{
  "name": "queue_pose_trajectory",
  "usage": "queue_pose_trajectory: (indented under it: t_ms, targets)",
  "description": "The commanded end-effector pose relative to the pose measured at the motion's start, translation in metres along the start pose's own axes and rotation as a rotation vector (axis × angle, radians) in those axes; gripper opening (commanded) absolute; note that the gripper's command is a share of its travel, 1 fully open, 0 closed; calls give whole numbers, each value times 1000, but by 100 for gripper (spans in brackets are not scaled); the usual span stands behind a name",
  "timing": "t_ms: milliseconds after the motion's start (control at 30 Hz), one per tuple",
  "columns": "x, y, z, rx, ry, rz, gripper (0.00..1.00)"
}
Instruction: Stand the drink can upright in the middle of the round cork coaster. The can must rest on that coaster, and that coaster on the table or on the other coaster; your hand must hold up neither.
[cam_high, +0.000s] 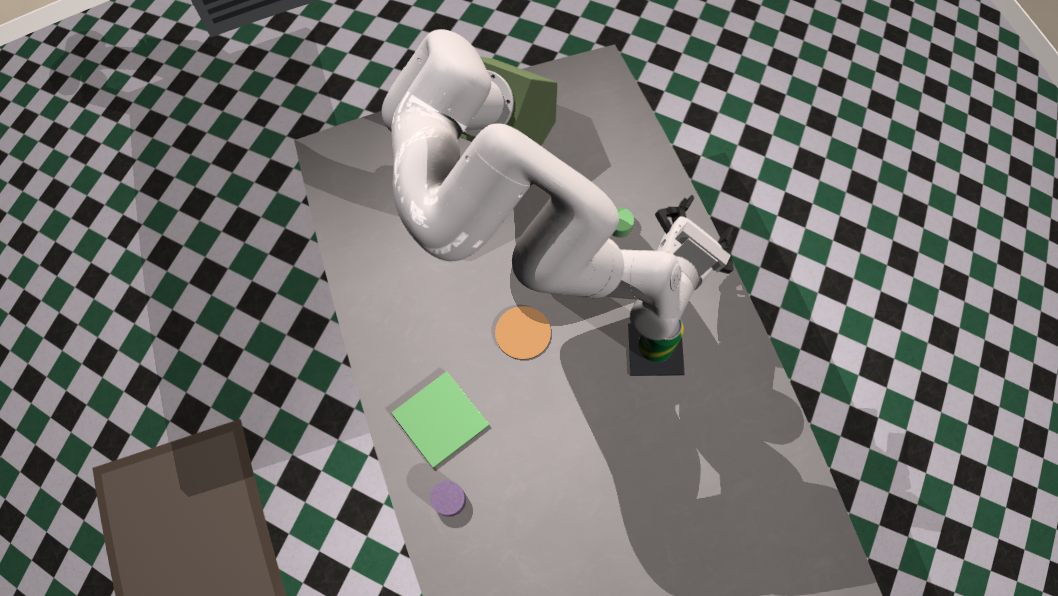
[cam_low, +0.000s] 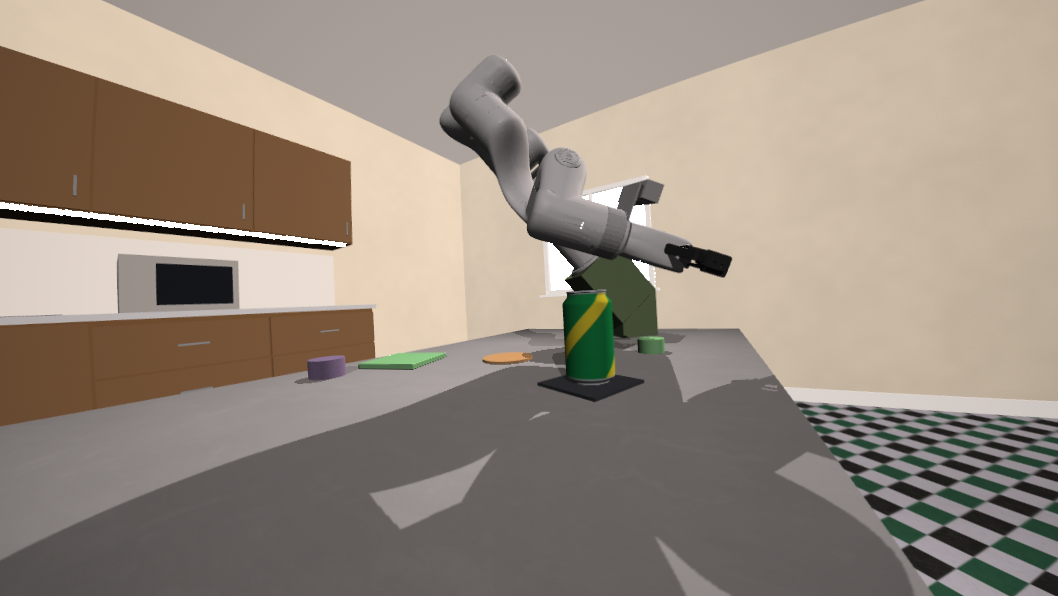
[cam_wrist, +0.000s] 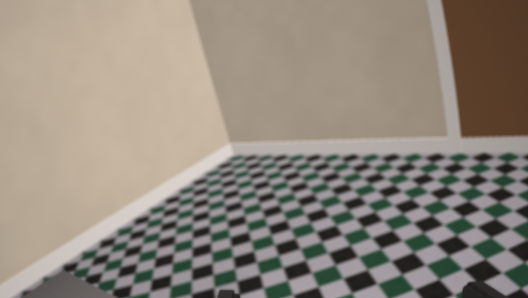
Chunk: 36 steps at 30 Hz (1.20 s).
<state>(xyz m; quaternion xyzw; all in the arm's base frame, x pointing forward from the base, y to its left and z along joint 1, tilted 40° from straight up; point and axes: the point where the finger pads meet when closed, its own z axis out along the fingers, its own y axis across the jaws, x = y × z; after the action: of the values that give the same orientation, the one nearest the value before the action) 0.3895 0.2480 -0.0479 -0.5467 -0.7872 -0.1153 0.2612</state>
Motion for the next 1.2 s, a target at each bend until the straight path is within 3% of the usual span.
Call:
queue_pose_trajectory:
  t_ms: [0, 133, 233, 300, 400, 733, 800, 867, 900, 1167]
  targets:
    - [0, 2, -6, 25, -27, -47, 100]
    - [-3, 3, -19, 96, -101, -163, 100]
    - [-5, 6, -37, 186, -191, -308, 100]
    - [-5, 6, -37, 186, -191, -308, 100]
    - [-8, 10, -61, 303, -307, -505, 100]
    - [-20, 26, -161, 552, -595, -970, 100]
    - [-21, 28, -175, 611, -656, -1067, 100]
    - [-21, 28, -175, 611, -656, -1067, 100]
    - [-22, 29, -181, 704, -738, -1206, 100]
    - [-25, 32, -203, 957, -940, -1572, 100]
